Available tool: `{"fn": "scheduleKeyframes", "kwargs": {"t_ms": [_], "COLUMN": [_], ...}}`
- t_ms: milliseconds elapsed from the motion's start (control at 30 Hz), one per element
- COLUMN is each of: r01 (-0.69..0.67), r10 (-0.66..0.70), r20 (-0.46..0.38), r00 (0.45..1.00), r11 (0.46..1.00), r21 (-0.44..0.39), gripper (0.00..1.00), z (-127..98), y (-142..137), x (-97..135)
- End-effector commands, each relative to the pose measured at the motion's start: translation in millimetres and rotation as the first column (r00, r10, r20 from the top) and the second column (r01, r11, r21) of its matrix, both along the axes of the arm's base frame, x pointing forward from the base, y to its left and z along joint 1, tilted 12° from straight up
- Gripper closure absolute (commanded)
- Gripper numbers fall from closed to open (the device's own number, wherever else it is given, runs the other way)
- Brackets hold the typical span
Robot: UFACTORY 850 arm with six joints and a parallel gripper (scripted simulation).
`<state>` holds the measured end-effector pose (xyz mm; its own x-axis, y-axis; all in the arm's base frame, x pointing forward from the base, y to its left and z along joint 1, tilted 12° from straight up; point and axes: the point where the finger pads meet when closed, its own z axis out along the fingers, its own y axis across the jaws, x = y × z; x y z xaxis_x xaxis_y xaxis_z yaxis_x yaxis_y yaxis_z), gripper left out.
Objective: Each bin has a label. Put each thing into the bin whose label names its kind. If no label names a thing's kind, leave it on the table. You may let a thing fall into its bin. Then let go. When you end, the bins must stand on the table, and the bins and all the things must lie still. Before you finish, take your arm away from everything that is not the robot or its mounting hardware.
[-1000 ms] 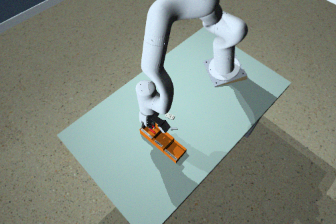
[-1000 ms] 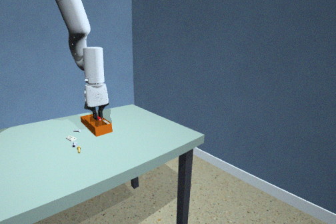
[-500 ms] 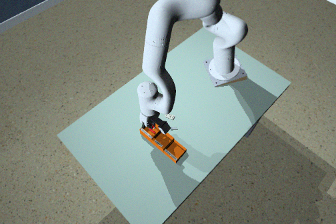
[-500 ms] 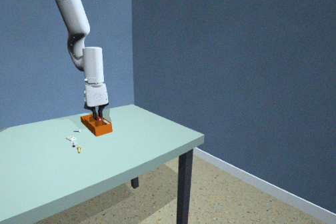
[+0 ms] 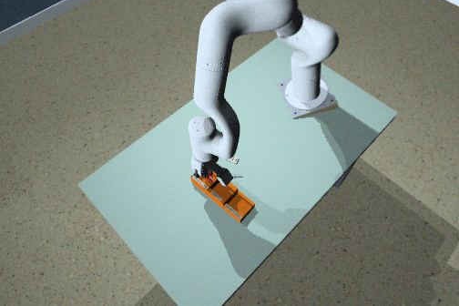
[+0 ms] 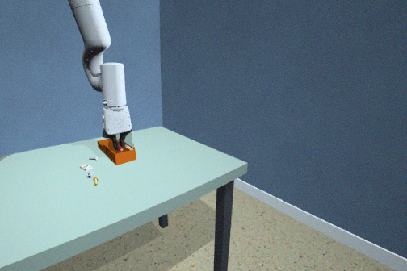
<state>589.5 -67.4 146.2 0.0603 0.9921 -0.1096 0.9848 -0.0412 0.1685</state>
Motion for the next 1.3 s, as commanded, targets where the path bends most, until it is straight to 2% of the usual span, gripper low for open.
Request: {"fn": "scheduleKeyframes", "kwargs": {"t_ms": [0,167,633,667,1267], "r01": [0.0,0.0,0.0,0.0,0.0], "r10": [0.0,0.0,0.0,0.0,0.0], "r20": [0.002,0.002,0.002,0.002,0.002], "r00": [1.0,1.0,1.0,1.0,1.0], "r11": [1.0,1.0,1.0,1.0,1.0], "r21": [0.0,0.0,-0.001,-0.001,-0.001], "gripper": [1.0,1.0,1.0,0.72,0.72], "z": [-9.1,-17.7,-17.7,-17.7,-16.5], "y": [-1.2,-2.3,-2.2,-2.2,-2.0], "x": [2.5,4.0,4.1,4.1,3.9]}}
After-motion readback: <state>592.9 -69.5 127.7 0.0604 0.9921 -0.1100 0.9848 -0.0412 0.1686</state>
